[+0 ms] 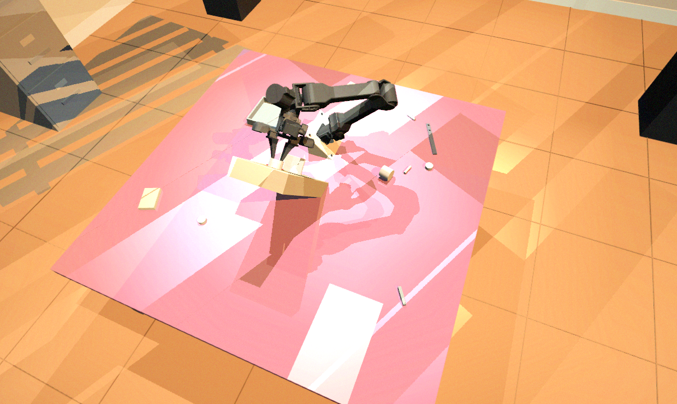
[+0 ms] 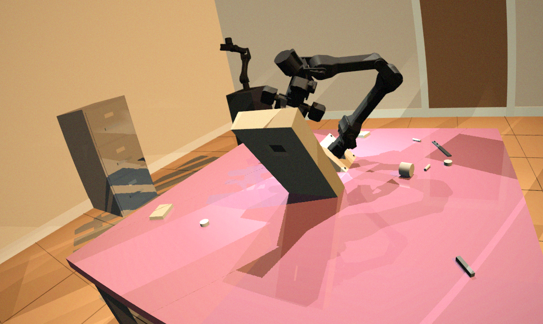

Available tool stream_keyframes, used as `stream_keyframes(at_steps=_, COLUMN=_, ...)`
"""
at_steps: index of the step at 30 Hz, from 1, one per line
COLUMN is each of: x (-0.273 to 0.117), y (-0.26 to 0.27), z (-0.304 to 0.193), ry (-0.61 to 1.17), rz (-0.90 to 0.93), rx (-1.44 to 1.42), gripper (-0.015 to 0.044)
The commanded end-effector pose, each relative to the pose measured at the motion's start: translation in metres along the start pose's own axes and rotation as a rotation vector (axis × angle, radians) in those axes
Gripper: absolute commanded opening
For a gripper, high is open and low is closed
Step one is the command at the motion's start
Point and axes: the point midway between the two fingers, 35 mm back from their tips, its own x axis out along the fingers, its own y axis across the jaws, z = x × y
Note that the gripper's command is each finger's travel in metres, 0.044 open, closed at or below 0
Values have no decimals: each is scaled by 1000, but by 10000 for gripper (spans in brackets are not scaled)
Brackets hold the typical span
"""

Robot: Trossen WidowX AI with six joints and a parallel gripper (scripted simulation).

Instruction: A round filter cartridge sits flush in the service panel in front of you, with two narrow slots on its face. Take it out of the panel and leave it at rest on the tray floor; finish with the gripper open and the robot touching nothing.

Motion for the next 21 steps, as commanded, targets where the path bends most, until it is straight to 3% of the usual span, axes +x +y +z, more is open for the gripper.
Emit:
stream_keyframes(at_steps=1, x=-23, y=-3, z=-3, ry=8, rz=-19, rx=32, gripper=0)
stream_keyframes(at_steps=6, x=-43, y=0, z=-1, ry=-2, rz=-20, rx=62, gripper=0)
stream_keyframes(at_steps=21, x=-42, y=8, z=-12, ry=-2, rz=-20, rx=63, gripper=0)
